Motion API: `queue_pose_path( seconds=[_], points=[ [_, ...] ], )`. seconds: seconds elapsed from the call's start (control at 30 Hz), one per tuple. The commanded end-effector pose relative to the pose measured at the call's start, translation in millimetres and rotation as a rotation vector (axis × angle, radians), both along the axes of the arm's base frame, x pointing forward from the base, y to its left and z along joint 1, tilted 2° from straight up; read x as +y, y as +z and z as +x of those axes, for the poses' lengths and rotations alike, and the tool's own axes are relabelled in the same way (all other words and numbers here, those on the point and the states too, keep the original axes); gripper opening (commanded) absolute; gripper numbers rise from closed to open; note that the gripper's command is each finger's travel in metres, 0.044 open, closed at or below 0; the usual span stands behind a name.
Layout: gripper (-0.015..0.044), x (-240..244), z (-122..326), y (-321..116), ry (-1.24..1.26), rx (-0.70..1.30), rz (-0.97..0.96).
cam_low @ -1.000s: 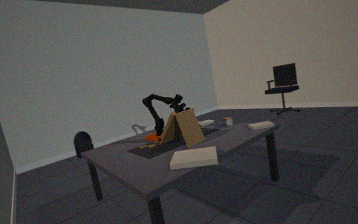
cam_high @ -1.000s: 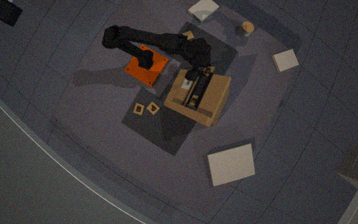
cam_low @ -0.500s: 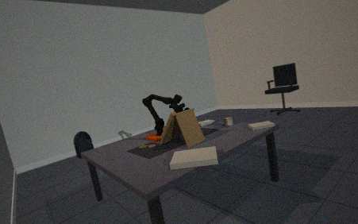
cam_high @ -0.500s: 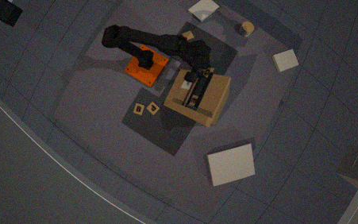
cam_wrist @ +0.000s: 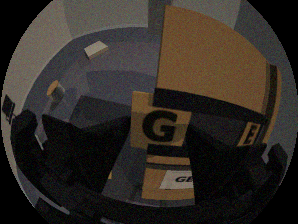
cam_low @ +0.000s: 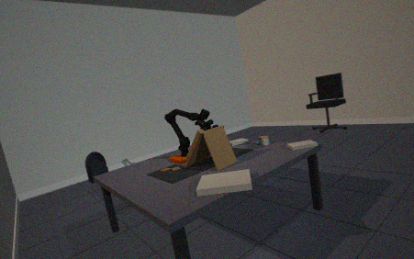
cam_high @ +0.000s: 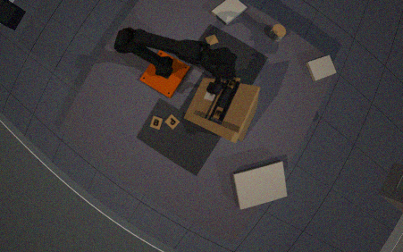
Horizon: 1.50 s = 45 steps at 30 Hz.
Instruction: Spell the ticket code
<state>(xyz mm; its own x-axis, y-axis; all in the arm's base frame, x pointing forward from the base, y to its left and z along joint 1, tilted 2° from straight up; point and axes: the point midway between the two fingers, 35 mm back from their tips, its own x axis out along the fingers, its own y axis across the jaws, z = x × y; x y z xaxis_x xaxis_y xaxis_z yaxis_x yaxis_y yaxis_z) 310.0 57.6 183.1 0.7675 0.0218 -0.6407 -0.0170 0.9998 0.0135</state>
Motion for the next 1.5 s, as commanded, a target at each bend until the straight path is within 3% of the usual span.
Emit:
queue_pose_path(
  seconds=[0.0,1.47],
  points=[
    [0.0000,-2,0,1,0.006,-0.004,0.002],
    [0.0000,-21,1,0,0.006,-0.004,0.000]
  ],
)
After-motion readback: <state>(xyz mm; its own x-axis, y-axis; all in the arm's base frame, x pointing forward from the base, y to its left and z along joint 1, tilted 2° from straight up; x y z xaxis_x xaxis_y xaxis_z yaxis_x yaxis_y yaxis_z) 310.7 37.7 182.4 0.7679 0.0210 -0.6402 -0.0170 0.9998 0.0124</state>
